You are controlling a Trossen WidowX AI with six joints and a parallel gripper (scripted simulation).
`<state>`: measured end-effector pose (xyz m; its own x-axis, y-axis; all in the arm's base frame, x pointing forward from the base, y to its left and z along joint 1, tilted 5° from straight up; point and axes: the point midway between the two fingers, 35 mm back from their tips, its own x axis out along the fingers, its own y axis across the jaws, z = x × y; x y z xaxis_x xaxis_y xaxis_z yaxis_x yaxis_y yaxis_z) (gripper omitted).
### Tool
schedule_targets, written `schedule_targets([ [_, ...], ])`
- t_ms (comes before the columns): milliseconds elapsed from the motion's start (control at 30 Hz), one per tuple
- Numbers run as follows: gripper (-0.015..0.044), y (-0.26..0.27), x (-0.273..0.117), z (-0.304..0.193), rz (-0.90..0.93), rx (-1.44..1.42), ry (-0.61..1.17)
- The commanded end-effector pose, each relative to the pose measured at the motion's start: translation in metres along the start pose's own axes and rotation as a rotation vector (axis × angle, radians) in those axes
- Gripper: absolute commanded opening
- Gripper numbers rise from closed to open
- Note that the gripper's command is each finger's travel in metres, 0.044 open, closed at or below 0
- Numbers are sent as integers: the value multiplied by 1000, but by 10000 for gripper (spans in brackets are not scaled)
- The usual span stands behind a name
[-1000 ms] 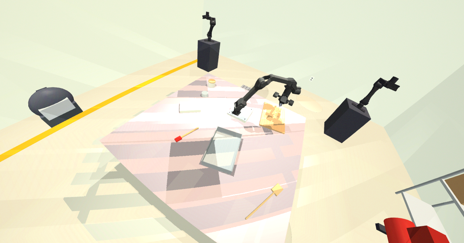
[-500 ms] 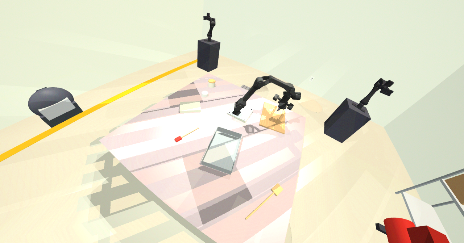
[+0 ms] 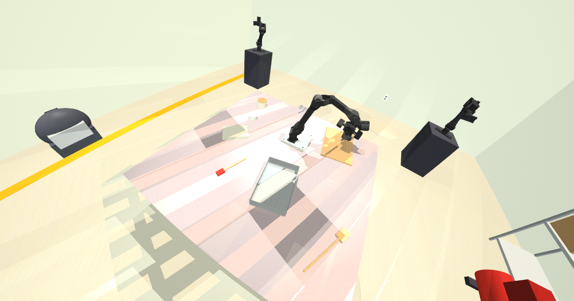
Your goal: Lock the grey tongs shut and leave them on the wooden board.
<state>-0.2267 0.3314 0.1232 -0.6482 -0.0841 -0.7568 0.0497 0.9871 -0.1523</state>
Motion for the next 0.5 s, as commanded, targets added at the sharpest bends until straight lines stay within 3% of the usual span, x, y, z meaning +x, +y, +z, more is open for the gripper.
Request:
schedule_targets([
  [0,-150,-1,-8,-3,7,-25,118],
  [467,-150,-11,-28,7,17,-90,423],
])
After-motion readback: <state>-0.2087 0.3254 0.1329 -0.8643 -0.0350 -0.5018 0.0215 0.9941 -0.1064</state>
